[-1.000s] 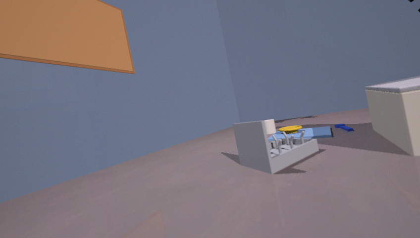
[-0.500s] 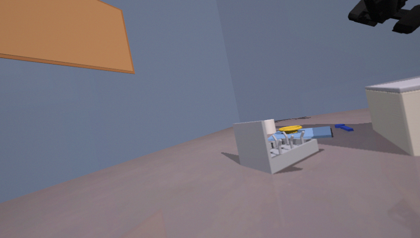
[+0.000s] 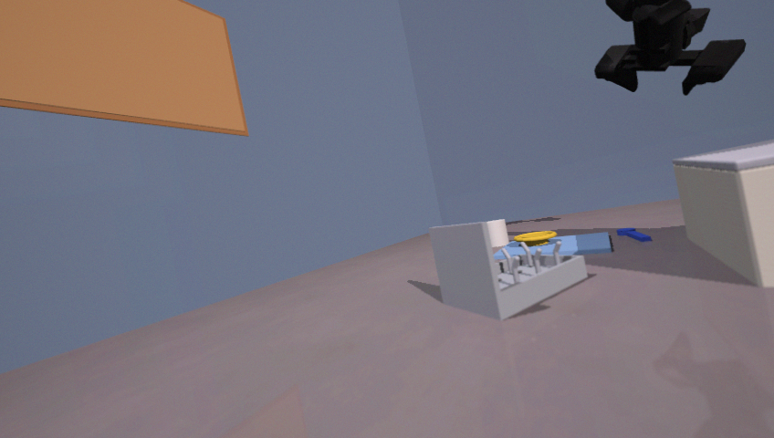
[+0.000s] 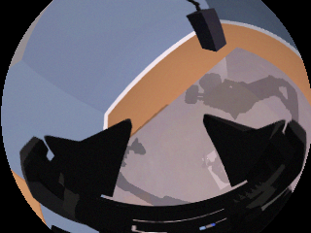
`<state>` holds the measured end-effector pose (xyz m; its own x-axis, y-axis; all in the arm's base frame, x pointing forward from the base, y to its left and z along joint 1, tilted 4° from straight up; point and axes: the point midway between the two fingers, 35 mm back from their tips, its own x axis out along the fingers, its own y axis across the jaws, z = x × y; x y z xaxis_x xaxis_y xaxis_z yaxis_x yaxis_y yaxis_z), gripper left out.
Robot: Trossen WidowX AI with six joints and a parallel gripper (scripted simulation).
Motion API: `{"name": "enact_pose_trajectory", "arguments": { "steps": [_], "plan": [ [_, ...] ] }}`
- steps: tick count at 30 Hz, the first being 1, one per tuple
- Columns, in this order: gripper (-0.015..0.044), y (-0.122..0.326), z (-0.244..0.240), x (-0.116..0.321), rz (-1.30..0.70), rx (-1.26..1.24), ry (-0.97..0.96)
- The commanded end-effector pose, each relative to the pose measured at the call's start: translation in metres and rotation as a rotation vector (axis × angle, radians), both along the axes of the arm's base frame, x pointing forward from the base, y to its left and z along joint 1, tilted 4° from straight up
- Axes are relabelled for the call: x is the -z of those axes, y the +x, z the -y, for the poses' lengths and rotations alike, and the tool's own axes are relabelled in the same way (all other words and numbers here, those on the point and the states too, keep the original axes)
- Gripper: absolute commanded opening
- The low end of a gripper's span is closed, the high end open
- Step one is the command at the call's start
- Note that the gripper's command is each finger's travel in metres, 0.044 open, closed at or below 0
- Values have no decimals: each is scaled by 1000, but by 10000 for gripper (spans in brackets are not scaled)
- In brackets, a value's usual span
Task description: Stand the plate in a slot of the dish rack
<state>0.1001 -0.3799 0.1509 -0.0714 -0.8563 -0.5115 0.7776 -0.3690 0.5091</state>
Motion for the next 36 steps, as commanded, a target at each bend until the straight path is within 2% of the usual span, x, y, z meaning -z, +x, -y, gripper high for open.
{"name": "enact_pose_trajectory", "arguments": {
  "steps": [1, 17, 36],
  "plan": [
    [400, 18, -3, 10, -54, -87, 51],
    [400, 96, -37, 51, -322, -521, 258],
    [400, 165, -104, 91, -609, -1036, 413]
  ]
}}
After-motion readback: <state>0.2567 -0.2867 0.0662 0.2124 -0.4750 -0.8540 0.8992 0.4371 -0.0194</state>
